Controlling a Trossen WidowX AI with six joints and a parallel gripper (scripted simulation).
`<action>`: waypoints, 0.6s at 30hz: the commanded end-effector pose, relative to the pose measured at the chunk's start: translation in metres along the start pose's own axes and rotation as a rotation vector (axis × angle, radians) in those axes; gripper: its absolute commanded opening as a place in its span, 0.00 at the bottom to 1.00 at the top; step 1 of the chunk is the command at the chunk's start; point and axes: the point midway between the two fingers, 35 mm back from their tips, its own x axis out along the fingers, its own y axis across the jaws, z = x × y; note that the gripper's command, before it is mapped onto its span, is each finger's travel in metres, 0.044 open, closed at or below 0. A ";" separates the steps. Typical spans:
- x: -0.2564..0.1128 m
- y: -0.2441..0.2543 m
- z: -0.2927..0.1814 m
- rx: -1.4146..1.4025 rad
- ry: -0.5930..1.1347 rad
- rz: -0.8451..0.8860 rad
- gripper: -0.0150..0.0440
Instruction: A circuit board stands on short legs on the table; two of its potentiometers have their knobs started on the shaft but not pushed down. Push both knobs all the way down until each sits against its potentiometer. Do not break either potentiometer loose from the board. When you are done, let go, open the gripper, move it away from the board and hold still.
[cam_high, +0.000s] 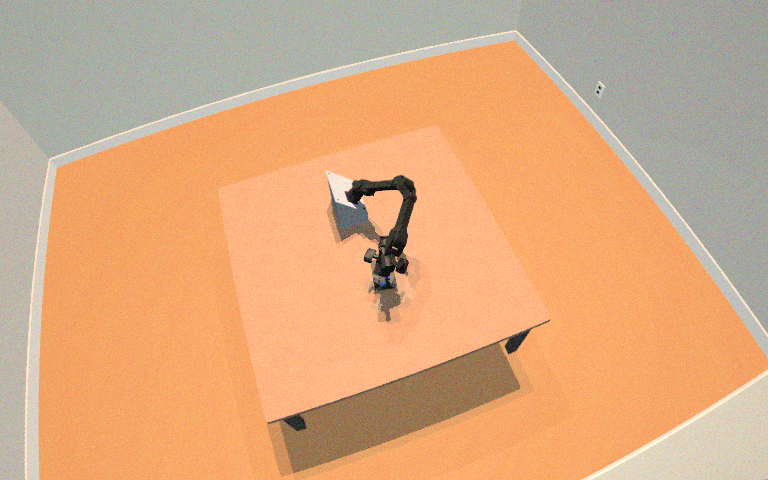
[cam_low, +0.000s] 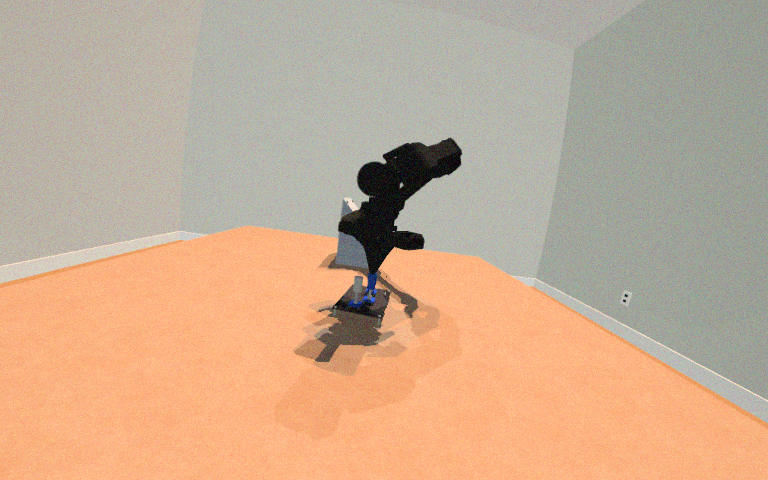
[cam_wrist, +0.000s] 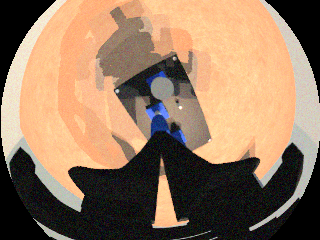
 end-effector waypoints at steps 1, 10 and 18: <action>0.000 0.000 -0.001 0.005 0.004 0.002 0.25; 0.006 0.000 -0.001 0.005 0.004 0.002 0.25; 0.006 0.000 -0.001 0.005 0.004 0.002 0.25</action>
